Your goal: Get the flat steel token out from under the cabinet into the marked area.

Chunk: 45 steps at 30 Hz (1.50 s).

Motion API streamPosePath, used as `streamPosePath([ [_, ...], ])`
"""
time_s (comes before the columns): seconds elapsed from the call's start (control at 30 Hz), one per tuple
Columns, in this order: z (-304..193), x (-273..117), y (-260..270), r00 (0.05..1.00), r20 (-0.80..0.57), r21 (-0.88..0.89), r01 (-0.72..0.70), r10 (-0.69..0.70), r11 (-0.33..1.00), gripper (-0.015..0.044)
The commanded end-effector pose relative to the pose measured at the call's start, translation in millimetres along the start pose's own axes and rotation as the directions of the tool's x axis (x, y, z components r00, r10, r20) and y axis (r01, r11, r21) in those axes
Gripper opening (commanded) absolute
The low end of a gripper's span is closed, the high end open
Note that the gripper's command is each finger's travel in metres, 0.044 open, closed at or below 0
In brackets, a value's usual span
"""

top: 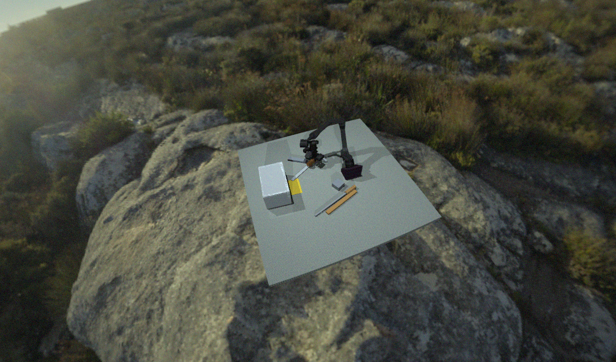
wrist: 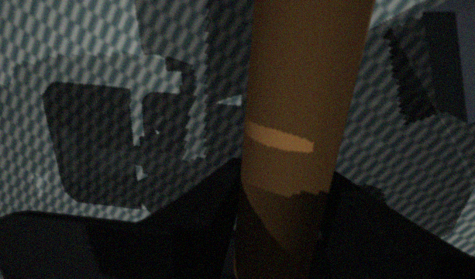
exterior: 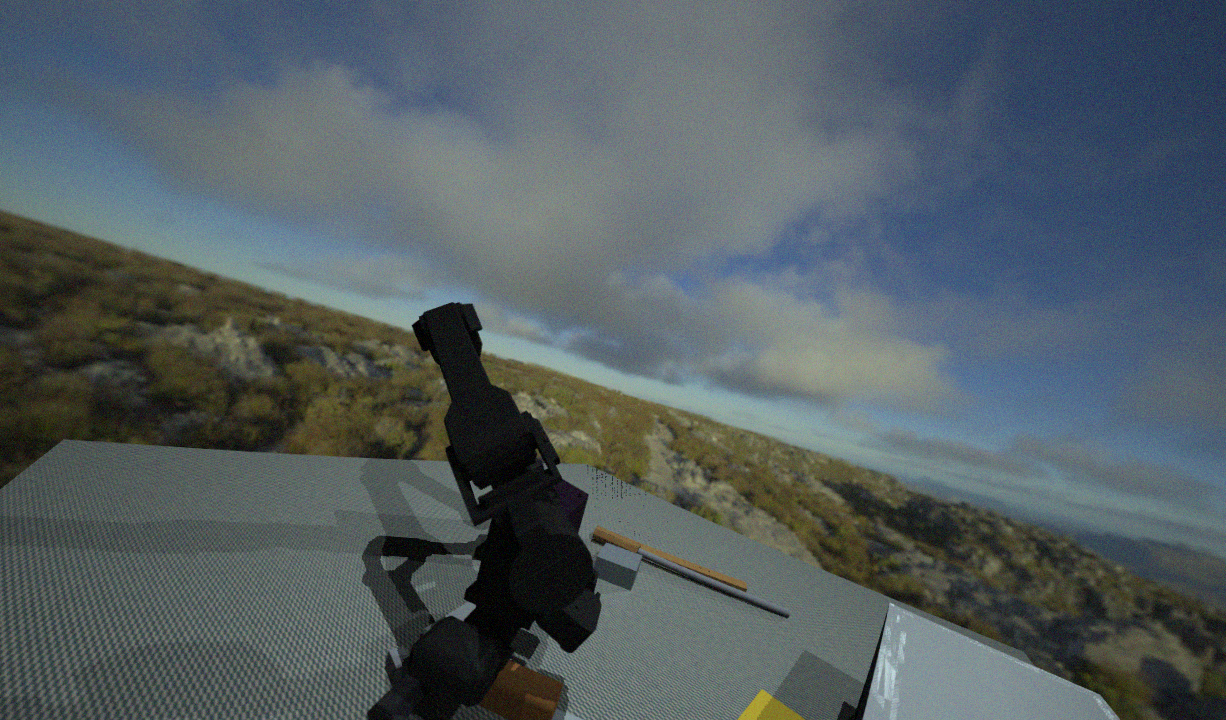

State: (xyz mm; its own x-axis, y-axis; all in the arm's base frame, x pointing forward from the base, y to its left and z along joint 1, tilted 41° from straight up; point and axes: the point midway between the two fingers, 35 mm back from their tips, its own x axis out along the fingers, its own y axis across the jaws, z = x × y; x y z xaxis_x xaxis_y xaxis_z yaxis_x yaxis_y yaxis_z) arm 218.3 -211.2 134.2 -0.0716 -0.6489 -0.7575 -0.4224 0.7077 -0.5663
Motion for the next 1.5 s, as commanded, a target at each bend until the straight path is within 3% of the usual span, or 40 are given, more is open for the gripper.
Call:
streamPosePath([
  [0.0,-4.2,-1.7,-10.1,1.000,-0.001,0.010,0.010,-0.010,1.000,0.0000],
  [0.97,-4.5,-2.1,-23.5,1.000,-0.001,0.071,0.012,-0.012,0.997,0.0000],
  [1.2,-6.2,-0.8,-21.0,1.000,-0.003,0.052,0.005,-0.005,0.999,0.0184],
  [1.4,-6.2,-0.9,-21.0,1.000,-0.003,0.052,0.005,-0.005,0.999,0.0200],
  [1.47,-6.2,-0.8,-21.0,1.000,-0.002,0.052,0.010,-0.010,0.999,0.0253],
])
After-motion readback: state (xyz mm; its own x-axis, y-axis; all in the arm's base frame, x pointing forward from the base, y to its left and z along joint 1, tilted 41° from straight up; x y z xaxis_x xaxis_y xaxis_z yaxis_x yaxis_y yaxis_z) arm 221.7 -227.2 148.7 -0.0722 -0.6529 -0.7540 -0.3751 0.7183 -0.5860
